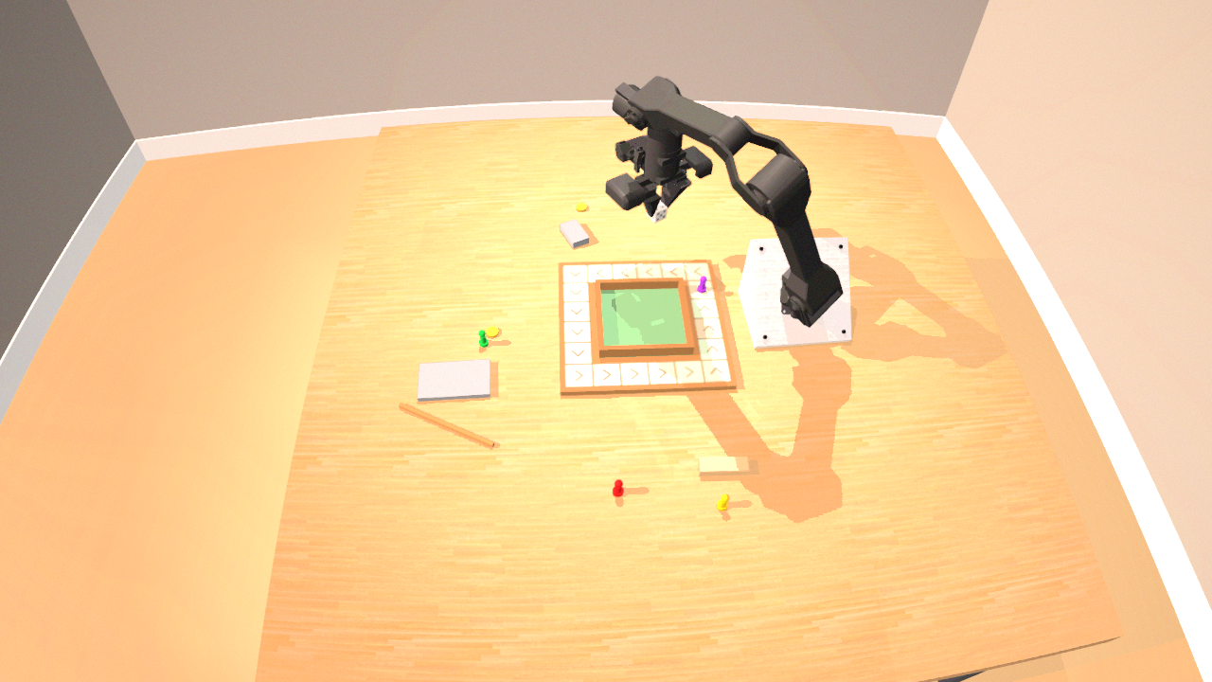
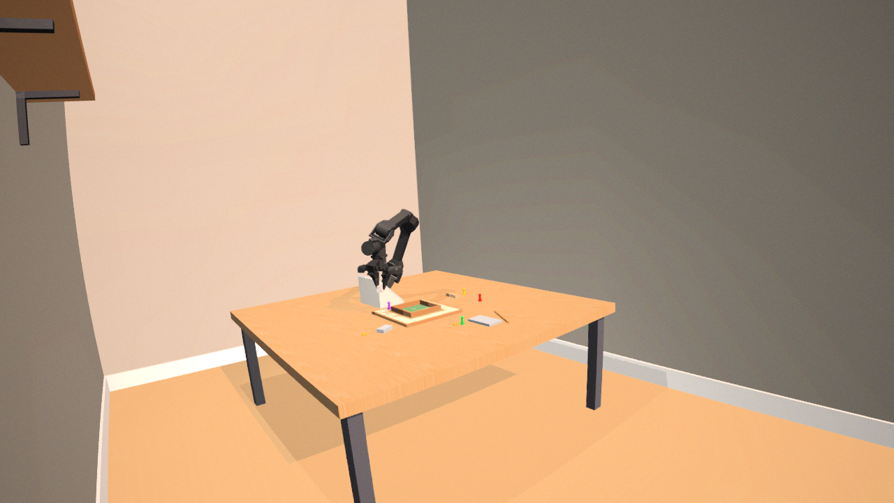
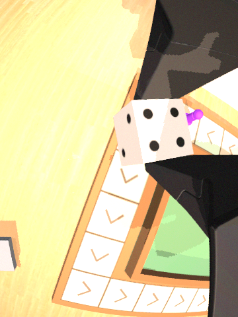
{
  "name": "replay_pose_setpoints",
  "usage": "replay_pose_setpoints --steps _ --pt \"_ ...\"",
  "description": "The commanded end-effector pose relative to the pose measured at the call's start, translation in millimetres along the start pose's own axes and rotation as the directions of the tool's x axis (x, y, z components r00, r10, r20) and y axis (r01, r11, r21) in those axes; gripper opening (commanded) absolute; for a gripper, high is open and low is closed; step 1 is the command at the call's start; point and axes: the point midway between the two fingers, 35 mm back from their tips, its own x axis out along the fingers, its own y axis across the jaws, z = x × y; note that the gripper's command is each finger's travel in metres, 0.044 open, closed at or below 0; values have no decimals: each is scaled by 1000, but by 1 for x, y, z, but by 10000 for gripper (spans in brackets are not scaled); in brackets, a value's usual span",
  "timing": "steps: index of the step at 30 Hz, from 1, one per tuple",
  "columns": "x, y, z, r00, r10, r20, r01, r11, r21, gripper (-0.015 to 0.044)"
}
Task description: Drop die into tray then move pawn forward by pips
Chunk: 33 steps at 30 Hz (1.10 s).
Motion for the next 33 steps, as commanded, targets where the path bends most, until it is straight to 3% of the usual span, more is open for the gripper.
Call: replay_pose_setpoints --steps 1,22,27,33 --pt "4 18 -13 1000 6 -3 -6 997 75 0" --pt "31 100 -103 999 24 -39 -2 870 492 0" --pt "33 104 -110 999 25 -44 1 855 519 0" --pt "39 99 -112 995 -94 44 58 855 516 0"
